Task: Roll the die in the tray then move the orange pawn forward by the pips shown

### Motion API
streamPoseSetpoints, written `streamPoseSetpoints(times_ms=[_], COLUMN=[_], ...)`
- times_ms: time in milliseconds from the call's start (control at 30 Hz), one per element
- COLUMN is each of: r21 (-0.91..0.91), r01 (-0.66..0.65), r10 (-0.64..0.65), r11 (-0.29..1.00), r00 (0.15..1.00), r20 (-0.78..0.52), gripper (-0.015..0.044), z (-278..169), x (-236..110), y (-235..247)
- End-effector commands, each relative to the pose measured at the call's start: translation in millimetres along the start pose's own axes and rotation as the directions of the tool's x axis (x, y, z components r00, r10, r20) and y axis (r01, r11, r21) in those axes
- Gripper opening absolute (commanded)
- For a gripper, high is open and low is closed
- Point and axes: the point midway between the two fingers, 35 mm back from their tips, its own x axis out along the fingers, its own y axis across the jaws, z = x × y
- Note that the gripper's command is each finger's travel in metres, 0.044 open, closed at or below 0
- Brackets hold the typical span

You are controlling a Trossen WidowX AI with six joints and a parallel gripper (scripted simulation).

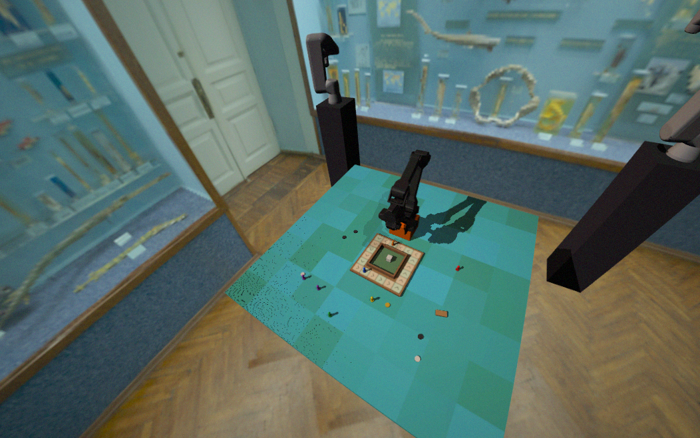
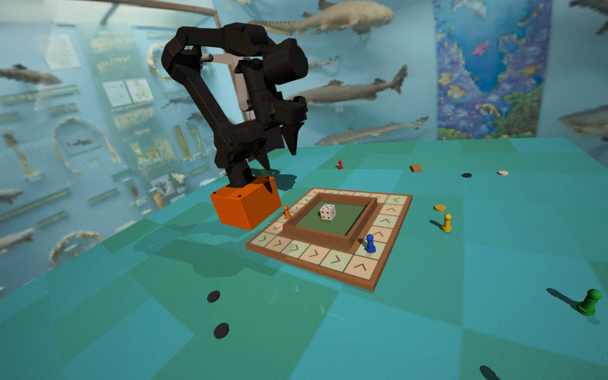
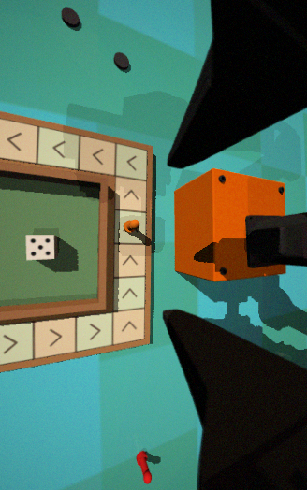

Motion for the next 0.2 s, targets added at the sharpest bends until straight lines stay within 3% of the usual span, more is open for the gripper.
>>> streamPoseSetpoints(times_ms=[0,167], r21=[0.007,0.007], r01=[0.000,0.000], r10=[0.000,0.000], r11=[1.000,1.000], r00=[1.000,1.000], r20=[-0.002,-0.002], gripper=[0.0440,0.0440], z=[-0.1,-0.1], x=[1.6,1.6], y=[-0.1,-0.1])
